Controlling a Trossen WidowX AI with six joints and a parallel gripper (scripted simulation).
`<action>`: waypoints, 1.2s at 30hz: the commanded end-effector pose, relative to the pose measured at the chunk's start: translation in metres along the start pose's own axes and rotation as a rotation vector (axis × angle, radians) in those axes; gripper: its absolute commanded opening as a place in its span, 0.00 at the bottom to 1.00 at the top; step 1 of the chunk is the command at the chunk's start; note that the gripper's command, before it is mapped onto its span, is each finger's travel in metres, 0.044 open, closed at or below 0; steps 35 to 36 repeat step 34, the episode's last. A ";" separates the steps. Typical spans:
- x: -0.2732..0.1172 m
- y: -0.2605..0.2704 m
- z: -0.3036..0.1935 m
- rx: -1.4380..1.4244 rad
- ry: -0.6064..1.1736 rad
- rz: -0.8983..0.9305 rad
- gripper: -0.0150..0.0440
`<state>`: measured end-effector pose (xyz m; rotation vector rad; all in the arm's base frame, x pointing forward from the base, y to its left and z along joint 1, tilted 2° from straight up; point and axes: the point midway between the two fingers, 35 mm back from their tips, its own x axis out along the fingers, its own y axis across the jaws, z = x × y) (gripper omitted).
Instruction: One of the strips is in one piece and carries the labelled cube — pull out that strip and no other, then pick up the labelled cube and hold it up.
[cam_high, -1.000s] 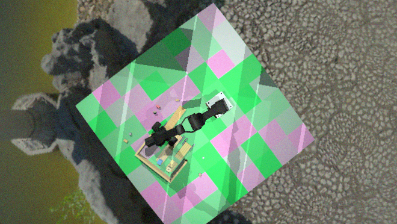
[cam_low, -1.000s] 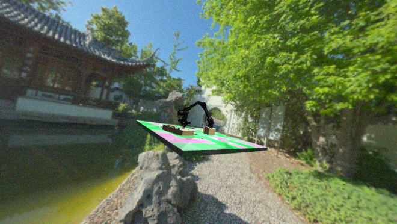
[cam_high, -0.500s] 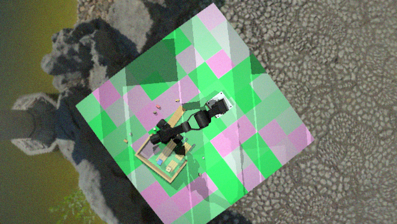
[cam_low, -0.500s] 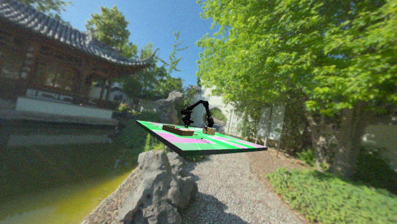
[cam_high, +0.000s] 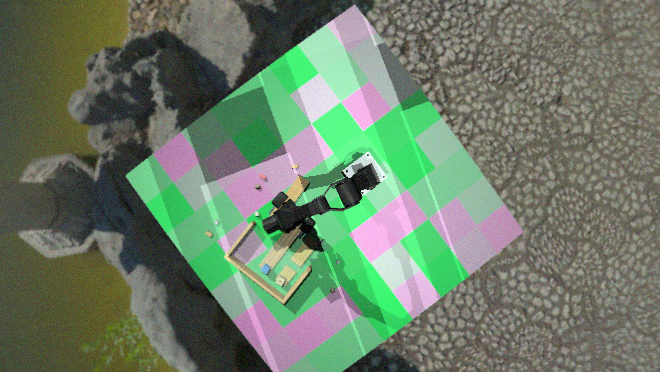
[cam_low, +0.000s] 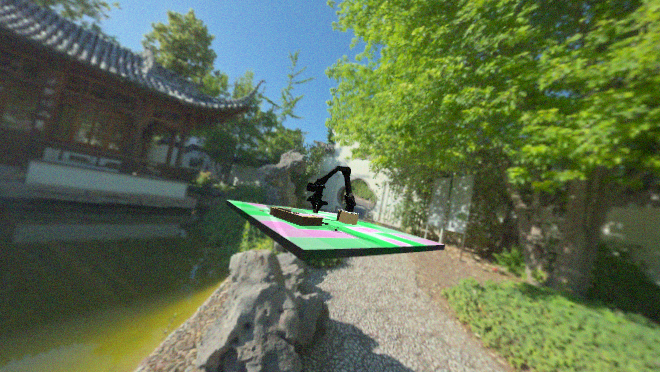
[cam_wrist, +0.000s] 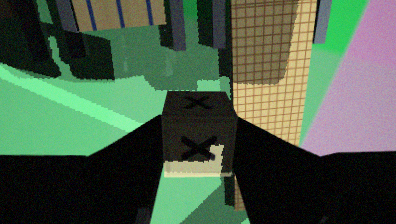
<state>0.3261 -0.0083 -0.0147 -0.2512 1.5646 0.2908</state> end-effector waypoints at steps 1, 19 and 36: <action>-0.001 0.005 -0.012 -0.001 -0.007 -0.001 0.25; -0.036 0.008 -0.020 -0.001 -0.007 -0.001 0.25; -0.036 0.008 -0.020 -0.001 -0.007 -0.001 0.25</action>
